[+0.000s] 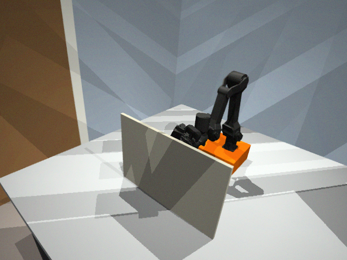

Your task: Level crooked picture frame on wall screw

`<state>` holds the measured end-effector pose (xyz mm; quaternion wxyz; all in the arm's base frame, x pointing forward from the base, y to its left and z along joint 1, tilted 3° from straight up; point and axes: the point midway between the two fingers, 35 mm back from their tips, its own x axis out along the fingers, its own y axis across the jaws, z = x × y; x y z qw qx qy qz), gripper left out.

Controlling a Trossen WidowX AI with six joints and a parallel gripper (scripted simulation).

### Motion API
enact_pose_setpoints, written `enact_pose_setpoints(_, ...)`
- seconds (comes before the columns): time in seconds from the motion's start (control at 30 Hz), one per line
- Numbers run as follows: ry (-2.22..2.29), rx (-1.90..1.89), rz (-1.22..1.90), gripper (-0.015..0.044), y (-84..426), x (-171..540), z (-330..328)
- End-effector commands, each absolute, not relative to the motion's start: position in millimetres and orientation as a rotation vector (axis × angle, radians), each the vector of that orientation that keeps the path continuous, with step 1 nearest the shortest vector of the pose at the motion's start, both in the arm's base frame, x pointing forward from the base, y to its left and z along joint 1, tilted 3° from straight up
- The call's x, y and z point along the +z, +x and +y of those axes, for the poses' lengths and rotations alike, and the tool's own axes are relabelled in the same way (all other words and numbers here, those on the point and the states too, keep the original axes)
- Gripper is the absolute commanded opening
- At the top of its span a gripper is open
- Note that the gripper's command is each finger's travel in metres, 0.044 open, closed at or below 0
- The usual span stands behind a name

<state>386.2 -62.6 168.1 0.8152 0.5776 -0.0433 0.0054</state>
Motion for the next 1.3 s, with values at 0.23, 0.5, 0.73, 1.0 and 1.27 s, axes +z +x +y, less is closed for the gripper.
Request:
enact_pose_setpoints(0.23, 1.232, 0.012, -0.092, 0.0000, 386.2, 168.1, -62.6)
enact_pose_setpoints(0.5, 1.237, 0.012, -0.092, 0.0000, 386.2, 167.4, -62.8)
enact_pose_setpoints(0.73, 1.301, 0.015, -0.092, 0.0000, 386.3, 167.5, -62.8)
enact_pose_setpoints(1.0, 1.337, 0.017, -0.092, 0.0000, 386.3, 167.7, -62.9)
enact_pose_setpoints(1.27, 1.379, 0.019, -0.091, 0.0000, 386.2, 167.9, -62.9)
